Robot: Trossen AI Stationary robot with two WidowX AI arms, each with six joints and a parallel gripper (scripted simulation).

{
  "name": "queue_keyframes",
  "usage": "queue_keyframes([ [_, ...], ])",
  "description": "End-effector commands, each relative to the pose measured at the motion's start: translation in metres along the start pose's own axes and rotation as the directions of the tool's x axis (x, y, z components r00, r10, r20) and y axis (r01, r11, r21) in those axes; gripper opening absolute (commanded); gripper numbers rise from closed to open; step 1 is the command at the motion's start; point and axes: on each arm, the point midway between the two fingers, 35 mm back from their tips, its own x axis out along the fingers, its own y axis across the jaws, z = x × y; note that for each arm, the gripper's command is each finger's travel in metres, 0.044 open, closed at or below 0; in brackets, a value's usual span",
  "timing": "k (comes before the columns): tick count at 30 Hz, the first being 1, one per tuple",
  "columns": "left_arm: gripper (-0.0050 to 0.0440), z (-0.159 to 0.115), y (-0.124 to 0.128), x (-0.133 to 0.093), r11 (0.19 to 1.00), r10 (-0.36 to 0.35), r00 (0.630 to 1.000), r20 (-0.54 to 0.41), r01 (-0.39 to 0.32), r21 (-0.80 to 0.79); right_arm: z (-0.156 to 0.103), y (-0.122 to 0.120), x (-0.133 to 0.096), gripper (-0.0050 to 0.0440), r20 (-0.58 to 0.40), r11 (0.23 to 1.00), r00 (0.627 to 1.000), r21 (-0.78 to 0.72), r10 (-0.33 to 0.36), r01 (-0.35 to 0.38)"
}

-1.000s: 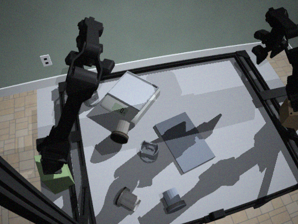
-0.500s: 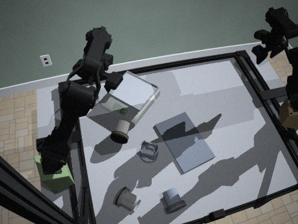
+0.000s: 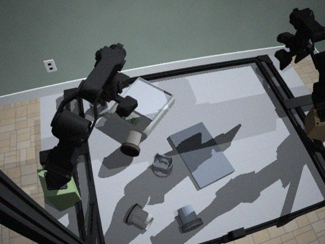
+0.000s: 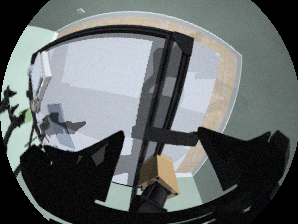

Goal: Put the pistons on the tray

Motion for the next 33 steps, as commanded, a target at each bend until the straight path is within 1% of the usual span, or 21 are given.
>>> queue_keyframes([
  [1, 0.0378, -0.009, -0.008, 0.002, 1.0, 0.003, 1.0, -0.002, -0.003, 0.025, 0.0, 0.0, 0.0, 0.044, 0.001, 1.0, 1.0, -0.002, 0.003, -0.003],
  [2, 0.0378, -0.009, -0.008, 0.002, 1.0, 0.003, 1.0, -0.002, -0.003, 0.025, 0.0, 0.0, 0.0, 0.044, 0.001, 1.0, 1.0, -0.002, 0.003, -0.003],
  [9, 0.0378, -0.032, -0.034, 0.002, 0.978, 0.003, 1.0, -0.002, -0.002, 0.21, 0.0, 0.0, 0.0, 0.044, 0.001, 1.0, 1.0, -0.002, 0.003, -0.003],
  [17, 0.0378, -0.059, -0.064, 0.002, 0.911, 0.003, 1.0, -0.002, -0.002, 0.412, 0.0, 0.0, 0.0, 0.044, 0.001, 1.0, 1.0, -0.002, 0.003, -0.003],
  [19, 0.0378, -0.059, -0.064, 0.002, 0.911, 0.003, 1.0, -0.002, -0.002, 0.412, 0.0, 0.0, 0.0, 0.044, 0.001, 1.0, 1.0, -0.002, 0.003, -0.003],
  [26, 0.0378, -0.082, -0.09, 0.002, 0.819, 0.003, 1.0, -0.002, -0.001, 0.574, 0.0, 0.0, 0.0, 0.044, 0.001, 1.0, 1.0, -0.002, 0.003, -0.003],
  [33, 0.0378, -0.105, -0.117, 0.002, 0.698, 0.003, 1.0, -0.002, -0.001, 0.716, 0.0, 0.0, 0.0, 0.044, 0.001, 1.0, 1.0, -0.002, 0.003, -0.003],
])
